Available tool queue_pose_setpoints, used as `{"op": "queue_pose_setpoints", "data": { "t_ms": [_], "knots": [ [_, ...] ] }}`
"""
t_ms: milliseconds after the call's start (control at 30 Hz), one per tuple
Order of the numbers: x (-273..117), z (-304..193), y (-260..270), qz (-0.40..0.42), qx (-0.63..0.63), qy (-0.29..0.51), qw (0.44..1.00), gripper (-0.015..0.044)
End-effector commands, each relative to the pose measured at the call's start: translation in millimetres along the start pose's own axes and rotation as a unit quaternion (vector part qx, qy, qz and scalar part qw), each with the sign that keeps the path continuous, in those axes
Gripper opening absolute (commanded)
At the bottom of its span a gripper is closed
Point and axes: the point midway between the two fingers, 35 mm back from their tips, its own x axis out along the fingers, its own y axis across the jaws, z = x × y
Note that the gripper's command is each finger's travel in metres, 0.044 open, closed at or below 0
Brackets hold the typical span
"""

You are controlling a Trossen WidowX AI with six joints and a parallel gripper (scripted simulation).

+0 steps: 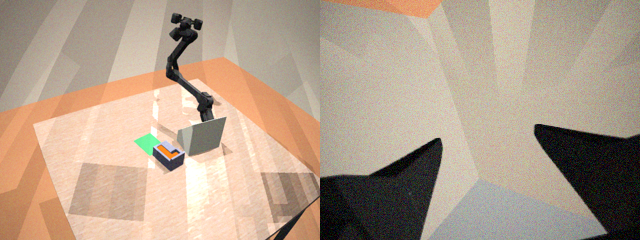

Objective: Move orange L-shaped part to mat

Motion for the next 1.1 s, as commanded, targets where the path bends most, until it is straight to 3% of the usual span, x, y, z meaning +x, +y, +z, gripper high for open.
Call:
{"op": "queue_pose_setpoints", "data": {
  "t_ms": [0,267,467,600,1067],
  "knots": [
    [-1.2,-5.9,3.8,0.002,0.009,0.01,1.0,0.0374],
    [-47.7,-103.2,65.0,0.032,0.115,0.194,0.974,0.018],
    [-112.2,-164.4,99.5,0.034,0.186,0.344,0.92,0.018],
    [-140.4,-179.6,106.8,0.035,0.191,0.394,0.898,0.018],
    [-347.1,-234.2,142.2,-0.006,0.227,0.672,0.705,0.018]
  ]
}}
